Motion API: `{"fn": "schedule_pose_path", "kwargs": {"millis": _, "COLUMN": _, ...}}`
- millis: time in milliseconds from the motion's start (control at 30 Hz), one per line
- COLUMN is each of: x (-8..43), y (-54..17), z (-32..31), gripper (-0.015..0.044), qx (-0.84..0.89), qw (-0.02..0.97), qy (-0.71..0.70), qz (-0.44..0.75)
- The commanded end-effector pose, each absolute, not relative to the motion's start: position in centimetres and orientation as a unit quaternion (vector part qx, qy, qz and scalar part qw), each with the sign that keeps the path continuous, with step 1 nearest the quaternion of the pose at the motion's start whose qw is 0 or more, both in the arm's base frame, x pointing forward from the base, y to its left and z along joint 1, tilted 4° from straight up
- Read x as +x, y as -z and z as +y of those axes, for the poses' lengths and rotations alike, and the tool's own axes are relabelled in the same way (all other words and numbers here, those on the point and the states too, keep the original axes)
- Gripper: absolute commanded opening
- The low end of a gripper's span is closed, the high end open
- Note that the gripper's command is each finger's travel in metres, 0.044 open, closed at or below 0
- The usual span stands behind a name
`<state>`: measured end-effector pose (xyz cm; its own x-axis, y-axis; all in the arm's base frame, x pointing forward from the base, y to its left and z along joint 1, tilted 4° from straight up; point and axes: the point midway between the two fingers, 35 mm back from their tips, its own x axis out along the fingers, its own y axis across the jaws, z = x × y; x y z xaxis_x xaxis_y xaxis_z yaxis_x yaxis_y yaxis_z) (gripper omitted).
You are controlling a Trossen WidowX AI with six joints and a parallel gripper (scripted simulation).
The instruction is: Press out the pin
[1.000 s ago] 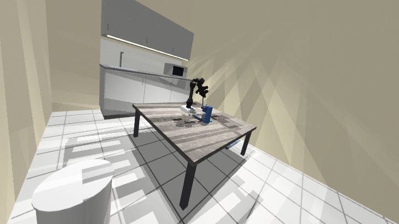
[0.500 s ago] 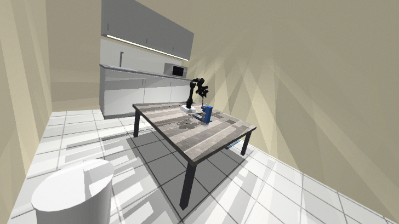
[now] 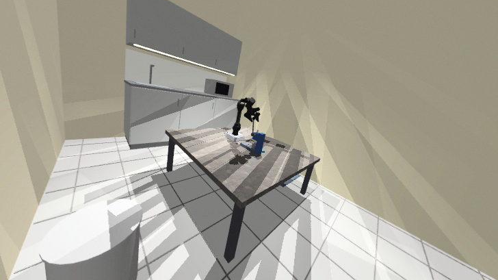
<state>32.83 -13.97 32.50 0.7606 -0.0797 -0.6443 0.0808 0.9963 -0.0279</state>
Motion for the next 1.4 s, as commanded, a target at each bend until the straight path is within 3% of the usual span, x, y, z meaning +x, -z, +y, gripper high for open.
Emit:
{"fn": "schedule_pose_path", "kwargs": {"millis": 0, "x": 32.8, "y": -32.4, "z": -13.9, "gripper": 0.044, "qx": 0.0, "qw": 0.938, "qy": 0.042, "qz": 0.345}}
{"fn": "schedule_pose_path", "kwargs": {"millis": 233, "x": 26.2, "y": -37.5, "z": -13.3, "gripper": 0.044, "qx": -0.001, "qw": 0.938, "qy": 0.042, "qz": 0.344}}
{"fn": "schedule_pose_path", "kwargs": {"millis": 533, "x": 25.8, "y": -37.8, "z": -13.2, "gripper": 0.044, "qx": -0.001, "qw": 0.938, "qy": 0.042, "qz": 0.344}}
{"fn": "schedule_pose_path", "kwargs": {"millis": 700, "x": 22.2, "y": -40.8, "z": -12.1, "gripper": 0.044, "qx": -0.006, "qw": 0.941, "qy": 0.046, "qz": 0.336}}
{"fn": "schedule_pose_path", "kwargs": {"millis": 1367, "x": 22.1, "y": -40.9, "z": -12.1, "gripper": 0.044, "qx": -0.007, "qw": 0.941, "qy": 0.046, "qz": 0.336}}
